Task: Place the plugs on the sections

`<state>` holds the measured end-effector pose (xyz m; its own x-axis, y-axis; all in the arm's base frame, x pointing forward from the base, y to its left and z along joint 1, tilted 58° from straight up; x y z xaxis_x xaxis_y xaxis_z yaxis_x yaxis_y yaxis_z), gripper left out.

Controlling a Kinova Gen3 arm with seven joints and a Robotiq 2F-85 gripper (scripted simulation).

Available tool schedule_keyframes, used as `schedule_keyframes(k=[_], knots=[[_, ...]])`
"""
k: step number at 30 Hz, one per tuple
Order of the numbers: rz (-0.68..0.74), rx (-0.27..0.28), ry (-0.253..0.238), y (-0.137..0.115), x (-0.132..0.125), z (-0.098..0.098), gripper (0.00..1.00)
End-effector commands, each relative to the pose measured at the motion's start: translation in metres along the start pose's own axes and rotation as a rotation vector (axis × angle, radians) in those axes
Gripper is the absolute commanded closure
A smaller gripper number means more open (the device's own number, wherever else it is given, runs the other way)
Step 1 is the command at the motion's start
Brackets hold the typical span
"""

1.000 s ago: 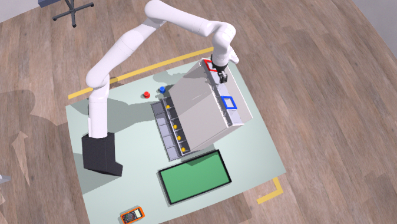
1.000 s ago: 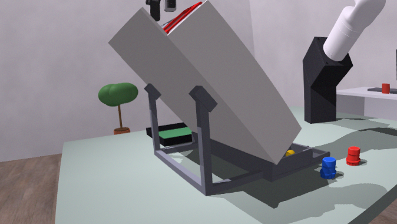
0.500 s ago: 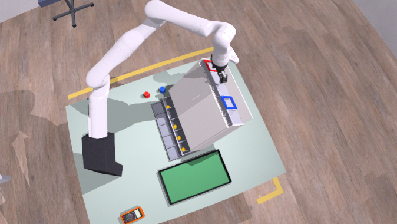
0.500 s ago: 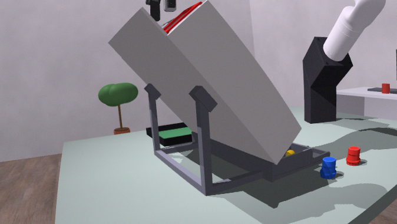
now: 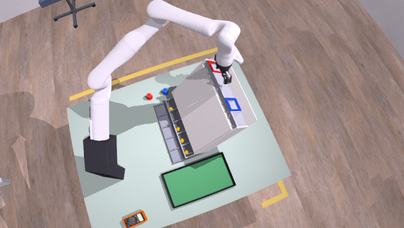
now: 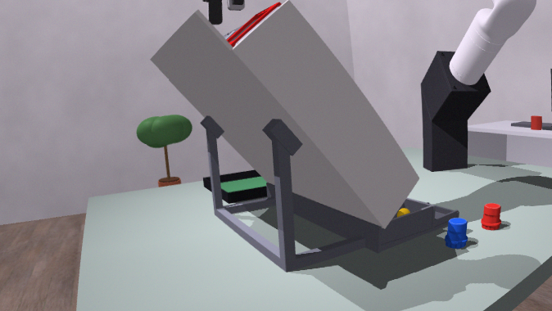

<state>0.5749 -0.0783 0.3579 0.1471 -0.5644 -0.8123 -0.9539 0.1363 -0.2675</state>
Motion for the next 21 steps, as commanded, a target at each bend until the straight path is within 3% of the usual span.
schedule_keyframes(k=[1,14,15,21], knots=[[-0.001,0.001,0.002,-0.001,-0.001,-0.022,0.00],[-0.001,0.001,0.002,-0.001,-0.001,-0.022,0.00],[-0.001,0.001,0.002,0.069,0.009,-0.024,0.00],[-0.001,0.001,0.002,0.090,0.010,-0.025,0.00]])
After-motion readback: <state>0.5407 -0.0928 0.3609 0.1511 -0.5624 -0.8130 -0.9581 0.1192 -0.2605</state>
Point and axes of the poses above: the point where the finger pads meet when closed, its own z axis out along the fingers, its own x axis across the jaws, y = z × x, the point moved 4 cm from there along -z, back along the fingers, and after that the axes turned 8 degrees about z, right-handed, at the moved point
